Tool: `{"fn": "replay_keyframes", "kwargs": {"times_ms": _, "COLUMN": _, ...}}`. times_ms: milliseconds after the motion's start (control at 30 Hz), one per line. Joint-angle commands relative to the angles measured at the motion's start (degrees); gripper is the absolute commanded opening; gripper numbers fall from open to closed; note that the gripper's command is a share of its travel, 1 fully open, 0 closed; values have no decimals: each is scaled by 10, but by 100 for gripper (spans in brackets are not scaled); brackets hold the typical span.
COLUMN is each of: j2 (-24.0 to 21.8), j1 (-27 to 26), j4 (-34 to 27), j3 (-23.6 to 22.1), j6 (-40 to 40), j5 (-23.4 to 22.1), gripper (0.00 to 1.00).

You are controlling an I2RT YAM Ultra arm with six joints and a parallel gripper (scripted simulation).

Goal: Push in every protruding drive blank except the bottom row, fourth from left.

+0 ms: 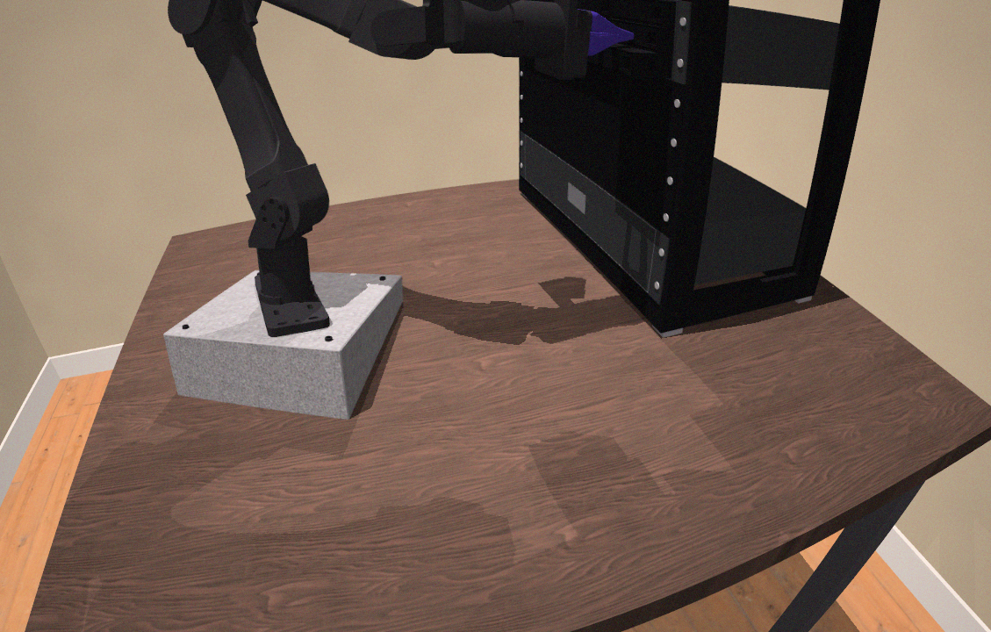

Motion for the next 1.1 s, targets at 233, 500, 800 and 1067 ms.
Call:
{"fn": "replay_keyframes", "kwargs": {"times_ms": 233, "j2": 13, "j1": -11, "j4": 21, "j3": 34, "j6": 2, "j5": 48, "gripper": 0}}
{"fn": "replay_keyframes", "kwargs": {"times_ms": 500, "j2": 16, "j1": -12, "j4": 21, "j3": 37, "j6": 3, "j5": 47, "gripper": 0}}
{"fn": "replay_keyframes", "kwargs": {"times_ms": 800, "j2": 21, "j1": -14, "j4": 20, "j3": 43, "j6": 3, "j5": 45, "gripper": 0}}
{"fn": "replay_keyframes", "kwargs": {"times_ms": 1067, "j2": 21, "j1": -14, "j4": 20, "j3": 43, "j6": 3, "j5": 45, "gripper": 0}}
